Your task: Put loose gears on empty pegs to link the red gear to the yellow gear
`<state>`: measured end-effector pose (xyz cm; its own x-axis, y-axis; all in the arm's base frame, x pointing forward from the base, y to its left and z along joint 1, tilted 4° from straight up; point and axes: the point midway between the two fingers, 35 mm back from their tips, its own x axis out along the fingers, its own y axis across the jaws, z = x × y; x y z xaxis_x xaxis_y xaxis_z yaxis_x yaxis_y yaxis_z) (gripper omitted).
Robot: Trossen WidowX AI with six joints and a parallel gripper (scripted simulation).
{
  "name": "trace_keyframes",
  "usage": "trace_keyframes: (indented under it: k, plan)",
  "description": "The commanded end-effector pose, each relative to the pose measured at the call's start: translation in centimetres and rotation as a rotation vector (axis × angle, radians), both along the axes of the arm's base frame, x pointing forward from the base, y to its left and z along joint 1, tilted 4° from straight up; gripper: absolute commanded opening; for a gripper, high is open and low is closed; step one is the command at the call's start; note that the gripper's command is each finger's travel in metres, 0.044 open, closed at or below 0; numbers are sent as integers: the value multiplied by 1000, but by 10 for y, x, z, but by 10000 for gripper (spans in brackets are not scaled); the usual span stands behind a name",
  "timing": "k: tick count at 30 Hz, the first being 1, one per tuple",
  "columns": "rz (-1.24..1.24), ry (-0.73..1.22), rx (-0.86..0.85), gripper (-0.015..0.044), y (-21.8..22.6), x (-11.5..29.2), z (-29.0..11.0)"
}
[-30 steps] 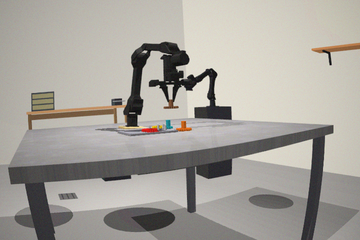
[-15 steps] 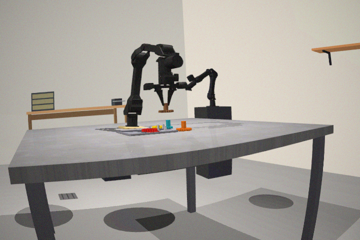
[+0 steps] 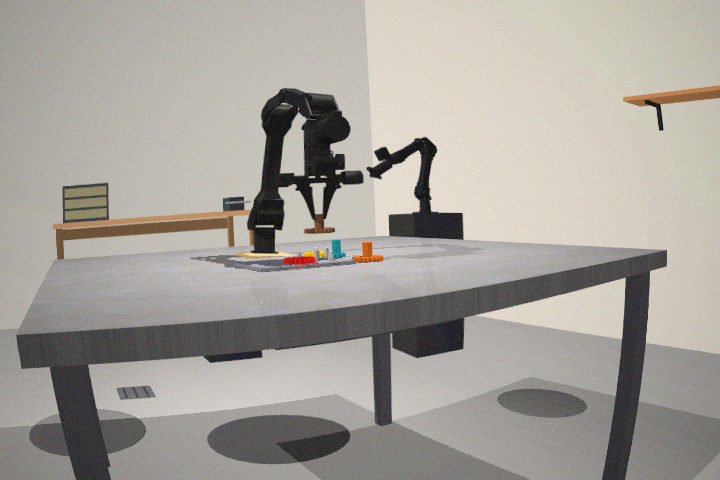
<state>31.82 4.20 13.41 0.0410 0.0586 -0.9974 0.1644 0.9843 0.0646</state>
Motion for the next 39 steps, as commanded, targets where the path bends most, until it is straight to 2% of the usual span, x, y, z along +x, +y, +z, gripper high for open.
trace_keyframes:
  k: [1,39]
  plan:
    - [7,7,4,0,-6,1,-6]
    - [7,7,3,0,-10,3,-4]
